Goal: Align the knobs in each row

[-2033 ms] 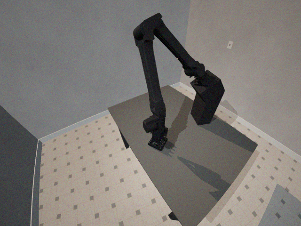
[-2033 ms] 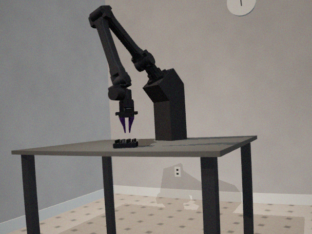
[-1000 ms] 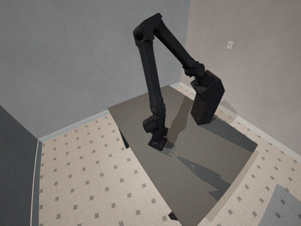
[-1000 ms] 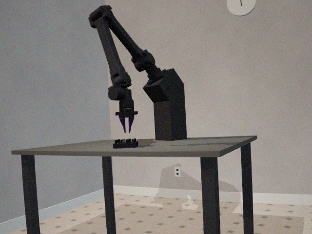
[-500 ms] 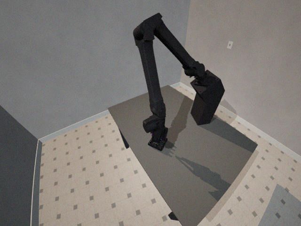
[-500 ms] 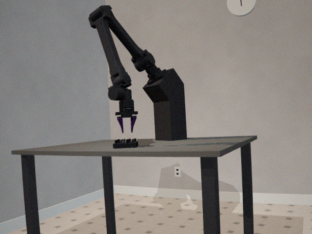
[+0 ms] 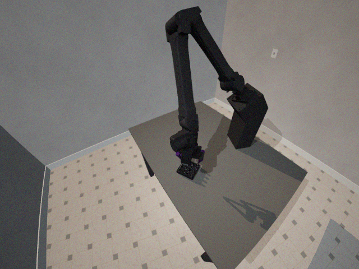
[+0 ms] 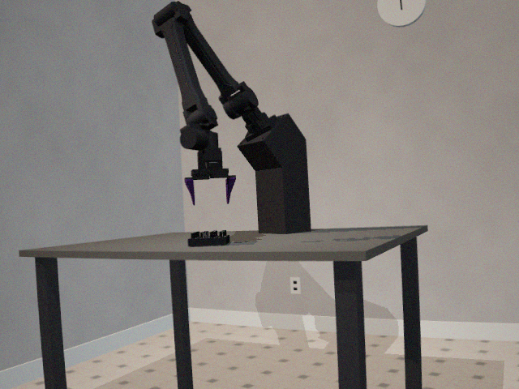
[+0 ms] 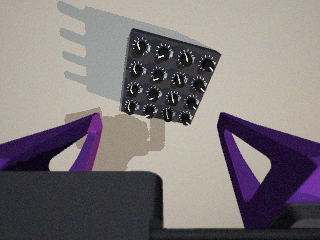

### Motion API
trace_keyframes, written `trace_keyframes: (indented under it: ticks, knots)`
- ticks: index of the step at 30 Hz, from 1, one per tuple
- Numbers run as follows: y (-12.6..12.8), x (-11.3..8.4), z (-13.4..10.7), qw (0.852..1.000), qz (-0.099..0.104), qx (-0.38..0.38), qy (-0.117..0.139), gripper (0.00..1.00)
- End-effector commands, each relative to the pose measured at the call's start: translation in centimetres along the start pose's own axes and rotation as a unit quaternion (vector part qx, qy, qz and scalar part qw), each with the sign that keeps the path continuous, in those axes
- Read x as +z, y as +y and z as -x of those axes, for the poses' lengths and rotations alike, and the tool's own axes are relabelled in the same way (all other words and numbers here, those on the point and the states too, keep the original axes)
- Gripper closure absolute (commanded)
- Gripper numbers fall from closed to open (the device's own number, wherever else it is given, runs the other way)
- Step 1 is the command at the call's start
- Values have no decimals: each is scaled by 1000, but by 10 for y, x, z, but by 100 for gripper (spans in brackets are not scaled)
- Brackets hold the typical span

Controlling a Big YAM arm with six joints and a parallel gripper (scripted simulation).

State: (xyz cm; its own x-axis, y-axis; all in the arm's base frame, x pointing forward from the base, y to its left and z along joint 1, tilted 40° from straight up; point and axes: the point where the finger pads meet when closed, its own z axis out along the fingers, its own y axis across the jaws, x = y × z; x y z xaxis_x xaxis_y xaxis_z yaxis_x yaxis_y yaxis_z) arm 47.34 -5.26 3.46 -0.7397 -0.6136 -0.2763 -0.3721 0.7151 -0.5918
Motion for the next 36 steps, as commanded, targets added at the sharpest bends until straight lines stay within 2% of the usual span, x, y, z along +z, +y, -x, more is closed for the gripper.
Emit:
trace_keyframes:
  ticks: [1, 7, 11, 13, 14, 22, 36]
  knots:
    - [2, -32, 6, 1000, 1, 2, -8, 0]
    - [-1, -71, 9, 1000, -1, 4, -11, 0]
    - [0, -84, 7, 1000, 0, 4, -9, 0]
    - [0, -84, 7, 1000, 0, 4, -9, 0]
    - [3, -73, -3, 1000, 7, 4, 9, 0]
    - [-1, -78, 3, 1000, 3, 4, 1, 0]
    - [-1, -78, 3, 1000, 3, 4, 0, 0]
